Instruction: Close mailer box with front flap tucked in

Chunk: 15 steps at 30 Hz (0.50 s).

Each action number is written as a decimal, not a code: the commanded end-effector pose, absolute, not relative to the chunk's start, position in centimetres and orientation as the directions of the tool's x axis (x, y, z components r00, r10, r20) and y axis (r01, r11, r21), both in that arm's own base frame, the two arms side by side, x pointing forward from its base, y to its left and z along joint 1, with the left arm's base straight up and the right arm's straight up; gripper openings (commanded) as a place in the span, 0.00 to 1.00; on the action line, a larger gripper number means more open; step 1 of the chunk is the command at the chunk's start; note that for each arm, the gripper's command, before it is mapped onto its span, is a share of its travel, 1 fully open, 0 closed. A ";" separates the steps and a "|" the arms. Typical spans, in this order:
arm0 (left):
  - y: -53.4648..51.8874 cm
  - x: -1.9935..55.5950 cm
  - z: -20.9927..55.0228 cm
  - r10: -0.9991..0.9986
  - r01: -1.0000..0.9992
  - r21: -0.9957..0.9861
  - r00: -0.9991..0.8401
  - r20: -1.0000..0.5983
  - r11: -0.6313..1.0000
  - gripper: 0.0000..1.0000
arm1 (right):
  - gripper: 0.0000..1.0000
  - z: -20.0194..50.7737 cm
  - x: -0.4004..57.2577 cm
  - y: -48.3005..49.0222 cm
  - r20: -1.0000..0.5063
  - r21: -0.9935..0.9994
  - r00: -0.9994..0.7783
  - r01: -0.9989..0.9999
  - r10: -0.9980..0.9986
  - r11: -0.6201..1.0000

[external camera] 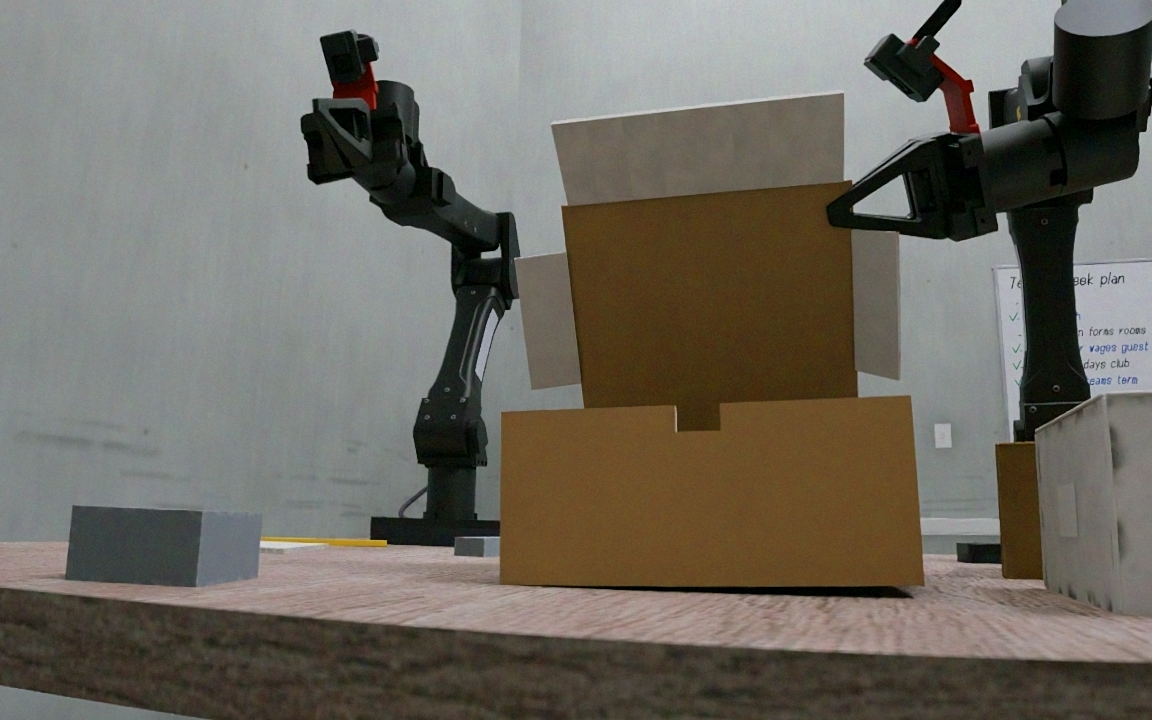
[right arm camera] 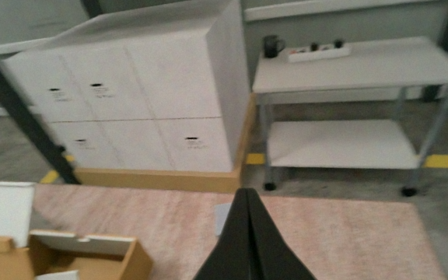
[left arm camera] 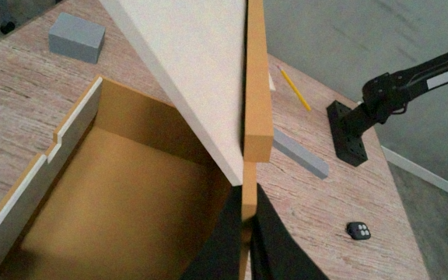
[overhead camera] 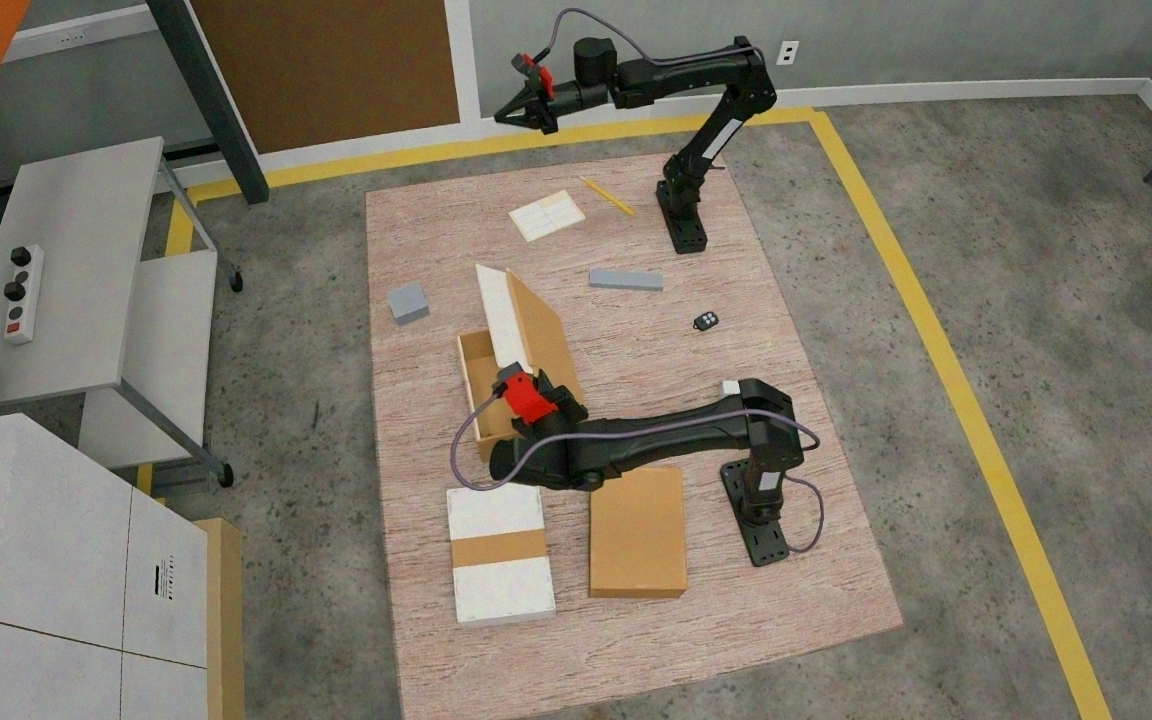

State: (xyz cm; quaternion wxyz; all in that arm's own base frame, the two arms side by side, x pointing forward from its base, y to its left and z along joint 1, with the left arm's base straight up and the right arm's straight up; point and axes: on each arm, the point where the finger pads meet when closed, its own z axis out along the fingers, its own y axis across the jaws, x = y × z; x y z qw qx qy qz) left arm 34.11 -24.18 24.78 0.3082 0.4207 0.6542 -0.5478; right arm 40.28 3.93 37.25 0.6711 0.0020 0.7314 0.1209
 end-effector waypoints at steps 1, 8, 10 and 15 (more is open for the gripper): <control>-23.6 34.2 26.0 0.212 0.912 -0.402 -0.410 -0.887 0.080 0.01 | 0.01 38.0 40.6 5.8 -0.965 0.263 -0.085 -0.253 0.250 0.931; -23.6 34.2 26.0 0.212 0.912 -0.402 -0.410 -0.887 0.080 0.01 | 0.01 34.8 41.7 9.1 -0.904 0.423 -0.227 -0.350 0.363 0.836; -23.6 34.2 26.0 0.212 0.912 -0.402 -0.410 -0.887 0.080 0.01 | 0.01 34.0 41.8 10.1 -0.881 0.468 -0.269 -0.373 0.389 0.801; -23.6 34.2 26.0 0.212 0.912 -0.402 -0.410 -0.887 0.080 0.01 | 0.01 32.3 42.0 12.0 -0.826 0.557 -0.362 -0.402 0.433 0.727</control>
